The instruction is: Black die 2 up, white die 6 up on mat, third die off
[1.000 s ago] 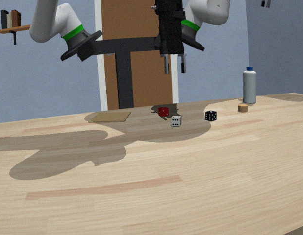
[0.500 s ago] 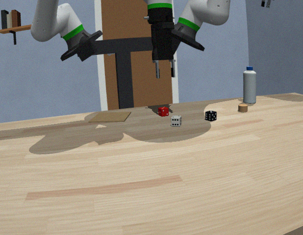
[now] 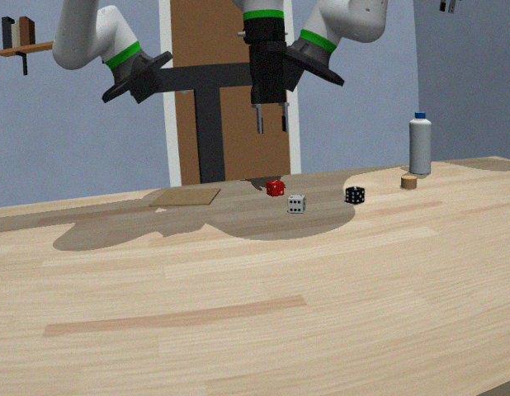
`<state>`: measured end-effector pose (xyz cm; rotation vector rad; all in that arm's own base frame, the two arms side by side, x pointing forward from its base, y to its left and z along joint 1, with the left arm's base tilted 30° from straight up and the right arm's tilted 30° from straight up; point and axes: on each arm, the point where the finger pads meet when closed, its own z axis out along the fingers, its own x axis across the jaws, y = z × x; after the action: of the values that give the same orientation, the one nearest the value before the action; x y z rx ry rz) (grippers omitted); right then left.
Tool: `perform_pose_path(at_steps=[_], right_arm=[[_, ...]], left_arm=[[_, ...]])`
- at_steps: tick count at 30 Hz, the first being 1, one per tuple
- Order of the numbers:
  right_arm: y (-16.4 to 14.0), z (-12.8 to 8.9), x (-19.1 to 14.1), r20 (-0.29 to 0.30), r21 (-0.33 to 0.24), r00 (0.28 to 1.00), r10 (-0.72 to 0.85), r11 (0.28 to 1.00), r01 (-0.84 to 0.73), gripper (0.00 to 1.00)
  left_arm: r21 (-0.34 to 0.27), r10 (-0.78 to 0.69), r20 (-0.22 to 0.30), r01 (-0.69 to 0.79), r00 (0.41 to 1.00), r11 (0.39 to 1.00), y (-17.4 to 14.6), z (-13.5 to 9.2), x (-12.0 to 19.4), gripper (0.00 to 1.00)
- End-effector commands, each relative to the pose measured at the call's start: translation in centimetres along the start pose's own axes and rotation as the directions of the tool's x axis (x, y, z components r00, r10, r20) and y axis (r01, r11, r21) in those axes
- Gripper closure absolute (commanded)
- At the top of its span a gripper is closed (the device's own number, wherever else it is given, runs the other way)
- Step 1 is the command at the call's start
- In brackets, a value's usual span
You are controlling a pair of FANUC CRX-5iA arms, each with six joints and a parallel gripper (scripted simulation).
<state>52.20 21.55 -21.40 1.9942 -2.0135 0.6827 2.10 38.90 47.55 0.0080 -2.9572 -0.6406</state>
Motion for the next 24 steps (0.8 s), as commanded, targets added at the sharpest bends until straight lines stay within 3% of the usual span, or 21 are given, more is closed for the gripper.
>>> perform_pose_path(at_steps=[1,13,24], right_arm=[[-0.1,-0.1,-0.1,0.001,0.001,1.000,0.000,1.000,0.000,0.00],[-0.1,0.3,-0.1,0.001,0.002,1.000,0.000,1.000,0.000,0.00],[-0.1,5.9,-0.1,0.001,0.002,1.000,0.000,1.000,0.000,0.00]], left_arm=[[-0.002,0.000,0.000,0.000,1.000,1.000,0.0,-0.1,0.0,0.00],[-0.002,0.000,0.000,0.000,1.000,1.000,0.0,-0.1,0.0,0.00],[-0.002,0.000,0.000,0.000,1.000,1.000,0.0,-0.1,0.0,0.00]])
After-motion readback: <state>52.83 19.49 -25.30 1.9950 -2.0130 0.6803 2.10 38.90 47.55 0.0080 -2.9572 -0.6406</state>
